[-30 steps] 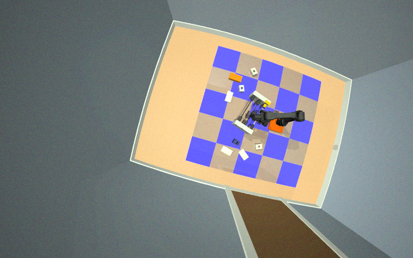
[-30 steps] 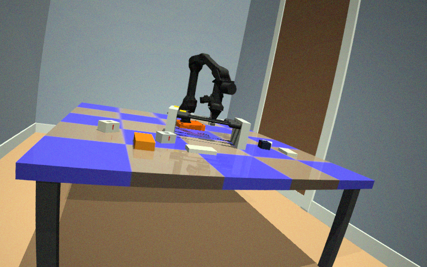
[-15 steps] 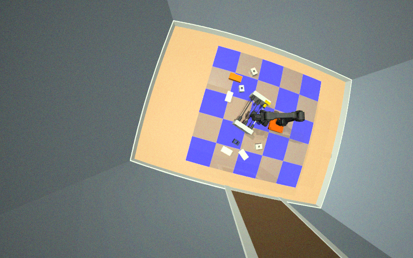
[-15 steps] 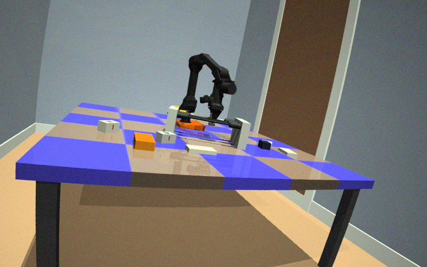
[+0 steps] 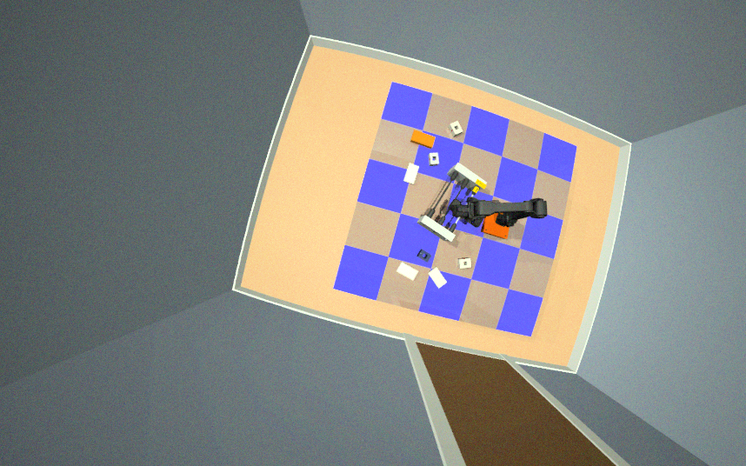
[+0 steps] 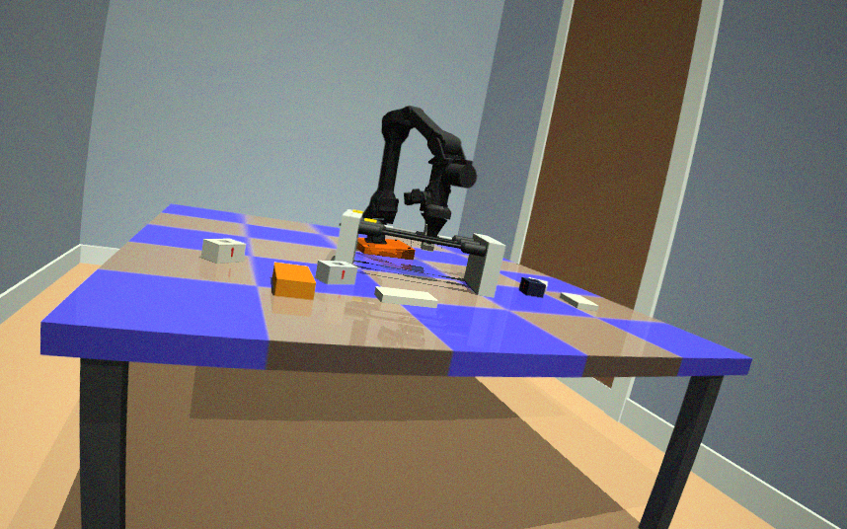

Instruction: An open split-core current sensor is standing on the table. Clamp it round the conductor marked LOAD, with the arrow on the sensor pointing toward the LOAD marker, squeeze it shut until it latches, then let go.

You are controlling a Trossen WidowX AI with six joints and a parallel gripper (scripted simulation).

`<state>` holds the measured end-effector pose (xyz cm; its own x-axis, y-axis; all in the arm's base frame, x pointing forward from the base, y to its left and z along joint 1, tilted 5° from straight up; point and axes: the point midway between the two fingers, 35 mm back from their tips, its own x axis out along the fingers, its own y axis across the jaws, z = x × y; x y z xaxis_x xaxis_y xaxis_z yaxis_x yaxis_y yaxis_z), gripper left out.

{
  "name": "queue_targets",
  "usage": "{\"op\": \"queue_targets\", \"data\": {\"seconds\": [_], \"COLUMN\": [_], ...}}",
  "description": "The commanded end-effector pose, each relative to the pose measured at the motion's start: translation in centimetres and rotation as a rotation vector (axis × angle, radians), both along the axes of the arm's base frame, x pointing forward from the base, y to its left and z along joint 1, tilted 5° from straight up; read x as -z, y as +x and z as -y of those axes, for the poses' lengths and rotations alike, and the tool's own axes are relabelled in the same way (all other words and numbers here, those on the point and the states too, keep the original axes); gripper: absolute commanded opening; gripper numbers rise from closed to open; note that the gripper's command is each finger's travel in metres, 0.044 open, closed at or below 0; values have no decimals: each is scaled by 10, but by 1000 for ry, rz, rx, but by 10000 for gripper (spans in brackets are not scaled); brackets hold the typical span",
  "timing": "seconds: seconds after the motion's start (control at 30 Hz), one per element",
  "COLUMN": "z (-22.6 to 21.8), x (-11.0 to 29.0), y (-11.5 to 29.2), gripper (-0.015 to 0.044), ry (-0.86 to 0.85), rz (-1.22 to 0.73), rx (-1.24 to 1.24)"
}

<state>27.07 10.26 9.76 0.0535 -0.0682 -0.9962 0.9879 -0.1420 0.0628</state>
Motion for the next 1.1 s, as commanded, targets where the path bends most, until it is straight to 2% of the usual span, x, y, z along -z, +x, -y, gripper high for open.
{"op": "queue_targets", "data": {"seconds": [0.0, 0.1, 0.17, 1.07], "z": [0, 0, 0, 0], "x": [0, 0, -1, 0], "y": [0, 0, 0, -1], "gripper": [55, 35, 0, 0], "ry": [0, 0, 0, -1], "rz": [-1, -1, -1, -2], "rx": [0, 0, 0, 0]}}
